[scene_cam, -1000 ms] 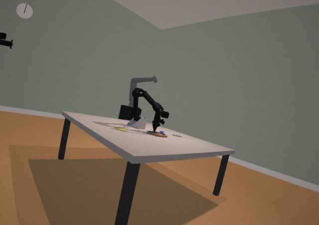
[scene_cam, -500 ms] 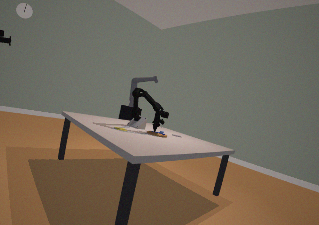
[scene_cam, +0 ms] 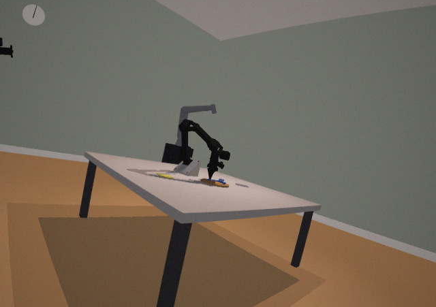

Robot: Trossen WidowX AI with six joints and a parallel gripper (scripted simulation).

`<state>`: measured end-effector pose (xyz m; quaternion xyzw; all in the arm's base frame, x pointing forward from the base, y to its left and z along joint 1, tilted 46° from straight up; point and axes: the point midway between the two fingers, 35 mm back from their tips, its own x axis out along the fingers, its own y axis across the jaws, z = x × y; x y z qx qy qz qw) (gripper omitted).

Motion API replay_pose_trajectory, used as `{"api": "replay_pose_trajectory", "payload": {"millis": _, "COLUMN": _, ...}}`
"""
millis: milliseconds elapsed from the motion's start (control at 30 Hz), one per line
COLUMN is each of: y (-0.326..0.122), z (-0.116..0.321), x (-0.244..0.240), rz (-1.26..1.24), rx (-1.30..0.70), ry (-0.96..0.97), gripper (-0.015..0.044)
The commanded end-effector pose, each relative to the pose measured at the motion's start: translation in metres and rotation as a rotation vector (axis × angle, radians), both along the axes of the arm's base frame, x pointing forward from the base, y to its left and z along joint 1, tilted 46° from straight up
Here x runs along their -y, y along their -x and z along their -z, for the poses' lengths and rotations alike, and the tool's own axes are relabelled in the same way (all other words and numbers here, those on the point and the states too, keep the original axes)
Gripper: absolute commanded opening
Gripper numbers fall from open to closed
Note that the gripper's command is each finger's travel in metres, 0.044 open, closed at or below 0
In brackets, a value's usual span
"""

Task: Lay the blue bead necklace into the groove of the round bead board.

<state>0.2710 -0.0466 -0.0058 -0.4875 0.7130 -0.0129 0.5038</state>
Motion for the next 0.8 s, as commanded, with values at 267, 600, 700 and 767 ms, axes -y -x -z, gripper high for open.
{"api": "replay_pose_trajectory", "payload": {"millis": 267, "y": 0.011, "z": -0.017, "x": 0.018, "rz": 0.001, "rx": -0.006, "ry": 0.007, "gripper": 0.0000}}
{"api": "replay_pose_trajectory", "payload": {"millis": 600, "y": 0.011, "z": -0.013, "x": 0.022, "rz": 0.001, "rx": -0.006, "ry": 0.007, "gripper": 0.0000}}
{"api": "replay_pose_trajectory", "payload": {"millis": 700, "y": 0.011, "z": -0.011, "x": 0.023, "rz": 0.001, "rx": -0.006, "ry": 0.007, "gripper": 0.0000}}
{"api": "replay_pose_trajectory", "payload": {"millis": 767, "y": 0.011, "z": -0.011, "x": 0.023, "rz": 0.001, "rx": -0.006, "ry": 0.007, "gripper": 0.0000}}
